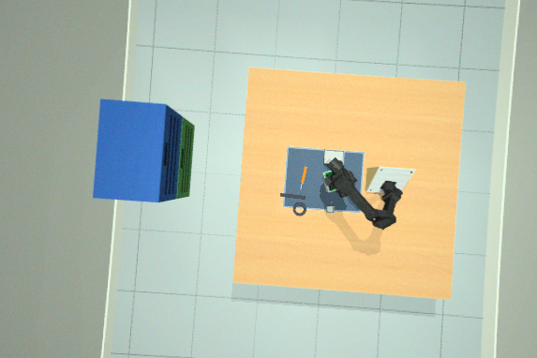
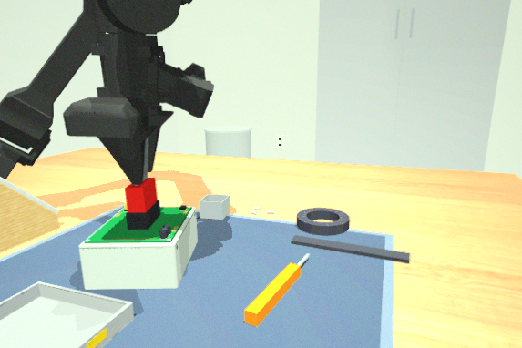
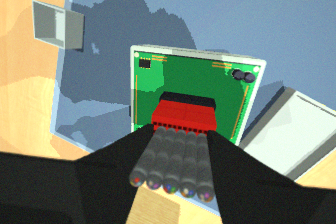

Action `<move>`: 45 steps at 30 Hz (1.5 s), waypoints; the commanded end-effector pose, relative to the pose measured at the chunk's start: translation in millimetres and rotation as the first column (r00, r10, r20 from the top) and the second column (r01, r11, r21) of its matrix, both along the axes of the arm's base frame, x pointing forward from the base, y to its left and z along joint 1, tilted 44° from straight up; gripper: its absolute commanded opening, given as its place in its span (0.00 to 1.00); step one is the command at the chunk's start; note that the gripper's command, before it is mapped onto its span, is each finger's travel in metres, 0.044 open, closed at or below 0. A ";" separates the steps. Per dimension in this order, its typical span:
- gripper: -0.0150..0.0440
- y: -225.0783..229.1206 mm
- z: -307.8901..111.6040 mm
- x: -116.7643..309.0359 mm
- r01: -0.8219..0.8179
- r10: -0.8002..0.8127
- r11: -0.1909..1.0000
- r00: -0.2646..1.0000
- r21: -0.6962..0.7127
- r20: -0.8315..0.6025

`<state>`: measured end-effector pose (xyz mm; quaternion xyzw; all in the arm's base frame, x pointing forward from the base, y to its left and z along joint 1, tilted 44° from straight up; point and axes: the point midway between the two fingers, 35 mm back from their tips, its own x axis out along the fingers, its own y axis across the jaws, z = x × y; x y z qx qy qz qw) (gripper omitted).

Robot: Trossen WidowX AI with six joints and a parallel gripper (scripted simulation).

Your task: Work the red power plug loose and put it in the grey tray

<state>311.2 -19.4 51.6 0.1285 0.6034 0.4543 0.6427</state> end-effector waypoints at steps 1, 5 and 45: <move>0.25 -19.2 7.5 4.3 0.028 -0.028 0.999 1.000 0.033 -0.004; 0.25 -15.7 11.8 1.9 0.047 -0.046 0.998 0.999 -0.031 0.023; 0.25 -43.2 47.6 2.6 0.089 -0.083 0.993 0.994 -0.083 0.072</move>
